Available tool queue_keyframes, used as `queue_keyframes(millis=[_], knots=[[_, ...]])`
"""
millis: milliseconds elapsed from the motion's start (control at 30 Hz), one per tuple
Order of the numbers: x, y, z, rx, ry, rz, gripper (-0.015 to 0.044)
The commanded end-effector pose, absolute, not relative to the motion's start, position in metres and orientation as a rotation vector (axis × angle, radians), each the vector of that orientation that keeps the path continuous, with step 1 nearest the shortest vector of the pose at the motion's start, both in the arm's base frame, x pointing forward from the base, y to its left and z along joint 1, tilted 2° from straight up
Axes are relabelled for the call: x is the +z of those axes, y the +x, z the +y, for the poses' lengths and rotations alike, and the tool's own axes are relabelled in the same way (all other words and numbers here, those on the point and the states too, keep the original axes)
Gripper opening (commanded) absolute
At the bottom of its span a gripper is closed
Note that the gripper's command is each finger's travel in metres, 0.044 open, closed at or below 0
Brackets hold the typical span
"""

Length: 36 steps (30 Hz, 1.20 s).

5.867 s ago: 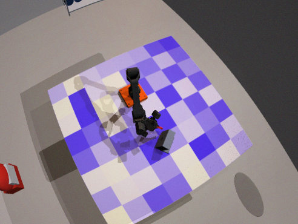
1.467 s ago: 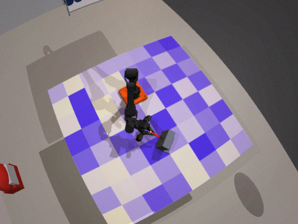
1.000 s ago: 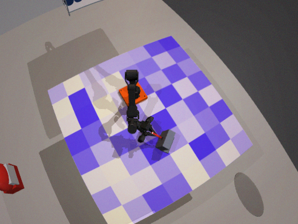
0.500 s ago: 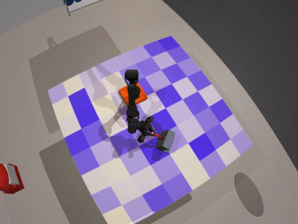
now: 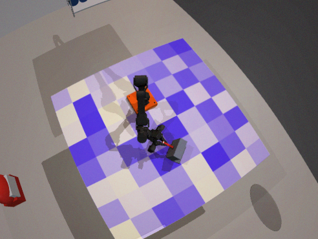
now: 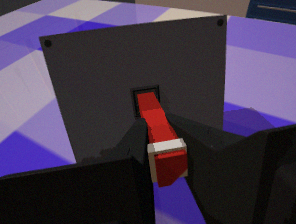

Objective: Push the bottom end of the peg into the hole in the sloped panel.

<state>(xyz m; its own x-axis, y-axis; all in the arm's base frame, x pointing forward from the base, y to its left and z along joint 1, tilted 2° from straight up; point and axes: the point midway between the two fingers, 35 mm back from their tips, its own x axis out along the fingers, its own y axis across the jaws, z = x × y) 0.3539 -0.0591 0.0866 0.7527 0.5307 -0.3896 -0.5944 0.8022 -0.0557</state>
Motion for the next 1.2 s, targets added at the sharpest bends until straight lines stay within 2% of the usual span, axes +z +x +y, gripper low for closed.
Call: queue_keyframes(millis=[0,1167], knots=[[0.085,0.356,-0.059,0.614,-0.179,0.372,0.0000],[0.076,0.374,-0.046,0.614,-0.178,0.370,0.0000]])
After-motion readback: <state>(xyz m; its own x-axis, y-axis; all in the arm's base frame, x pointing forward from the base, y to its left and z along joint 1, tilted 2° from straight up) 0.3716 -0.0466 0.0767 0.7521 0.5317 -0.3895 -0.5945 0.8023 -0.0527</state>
